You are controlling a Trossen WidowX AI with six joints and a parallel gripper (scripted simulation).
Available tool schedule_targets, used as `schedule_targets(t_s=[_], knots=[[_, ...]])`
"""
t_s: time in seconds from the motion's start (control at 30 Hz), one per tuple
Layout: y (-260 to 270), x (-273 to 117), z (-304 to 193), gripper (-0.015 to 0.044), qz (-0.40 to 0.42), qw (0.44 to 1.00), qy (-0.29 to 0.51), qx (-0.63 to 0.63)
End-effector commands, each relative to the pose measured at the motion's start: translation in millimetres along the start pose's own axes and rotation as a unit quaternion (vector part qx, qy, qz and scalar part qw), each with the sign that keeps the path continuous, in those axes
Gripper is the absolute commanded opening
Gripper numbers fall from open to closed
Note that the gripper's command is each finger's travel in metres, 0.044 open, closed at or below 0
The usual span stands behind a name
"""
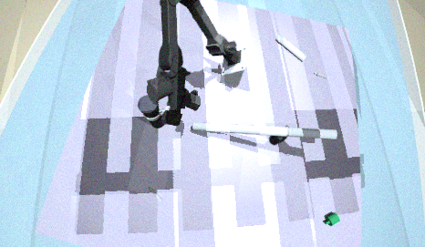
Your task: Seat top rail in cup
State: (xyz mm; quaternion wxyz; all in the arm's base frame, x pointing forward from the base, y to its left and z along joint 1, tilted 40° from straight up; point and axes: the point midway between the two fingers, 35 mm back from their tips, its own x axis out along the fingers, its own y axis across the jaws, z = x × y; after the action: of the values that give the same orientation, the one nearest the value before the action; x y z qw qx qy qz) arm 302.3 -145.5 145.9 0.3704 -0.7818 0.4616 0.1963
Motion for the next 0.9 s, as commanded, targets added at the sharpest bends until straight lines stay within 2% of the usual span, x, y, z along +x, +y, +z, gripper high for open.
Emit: schedule_targets(t_s=[0.0,0.33,0.87], knots=[[-0.1,0.0,0.0,0.0184,0.0,1.0,0.0,0.0],[-7.2,-9.8,13.4,0.044,0.001,1.0,-0.002,0.002],[-19.8,-32.1,43.1,0.044,0.002,1.0,-0.006,0.021]])
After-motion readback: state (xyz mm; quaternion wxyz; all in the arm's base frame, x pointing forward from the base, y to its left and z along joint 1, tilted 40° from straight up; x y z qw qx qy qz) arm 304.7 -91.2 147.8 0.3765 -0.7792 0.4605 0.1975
